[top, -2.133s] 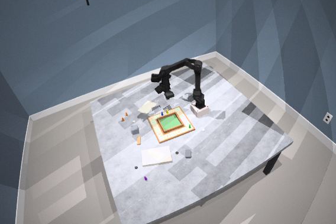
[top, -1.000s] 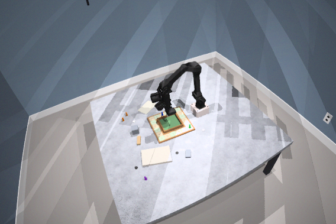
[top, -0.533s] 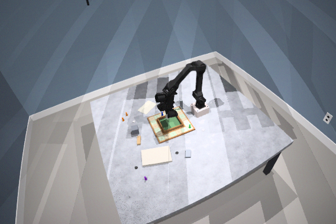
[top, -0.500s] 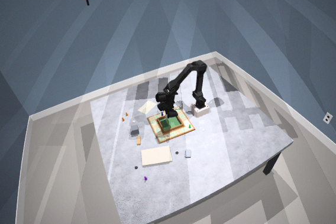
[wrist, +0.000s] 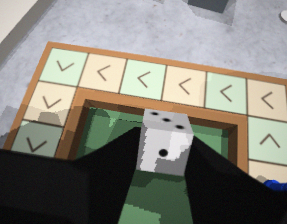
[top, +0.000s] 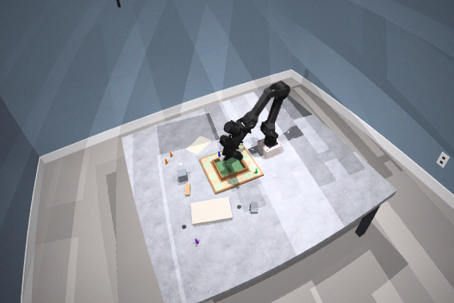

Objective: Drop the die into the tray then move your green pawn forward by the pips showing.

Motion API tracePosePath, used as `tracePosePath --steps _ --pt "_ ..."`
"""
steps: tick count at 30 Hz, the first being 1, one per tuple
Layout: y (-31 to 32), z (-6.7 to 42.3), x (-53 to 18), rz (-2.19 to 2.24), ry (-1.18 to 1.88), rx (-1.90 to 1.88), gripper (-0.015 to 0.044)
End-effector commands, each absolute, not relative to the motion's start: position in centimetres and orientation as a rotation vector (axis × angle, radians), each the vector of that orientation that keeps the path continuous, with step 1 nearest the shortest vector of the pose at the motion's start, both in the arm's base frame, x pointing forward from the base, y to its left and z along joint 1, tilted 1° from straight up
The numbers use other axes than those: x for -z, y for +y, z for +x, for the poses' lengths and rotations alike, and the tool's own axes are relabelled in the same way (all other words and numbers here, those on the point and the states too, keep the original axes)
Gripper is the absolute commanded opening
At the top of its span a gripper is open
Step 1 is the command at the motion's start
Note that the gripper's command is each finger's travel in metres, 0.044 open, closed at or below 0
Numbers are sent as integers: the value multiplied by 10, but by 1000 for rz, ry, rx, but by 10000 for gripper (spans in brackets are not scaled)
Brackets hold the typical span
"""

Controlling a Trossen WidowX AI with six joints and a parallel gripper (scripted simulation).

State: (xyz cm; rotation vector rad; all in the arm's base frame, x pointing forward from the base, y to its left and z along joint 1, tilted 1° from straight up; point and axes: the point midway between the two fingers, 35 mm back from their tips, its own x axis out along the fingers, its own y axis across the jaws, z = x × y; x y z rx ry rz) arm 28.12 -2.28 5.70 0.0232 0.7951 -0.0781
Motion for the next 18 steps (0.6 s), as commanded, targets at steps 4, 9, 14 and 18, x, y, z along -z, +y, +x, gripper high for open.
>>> tracePosePath --steps 4,9,14,18 --pt "-23 279 -59 15 688 76 0" --pt "-20 261 -79 15 689 76 0" --pt "-18 247 -90 15 690 76 0" --pt "-18 247 -88 15 690 76 0"
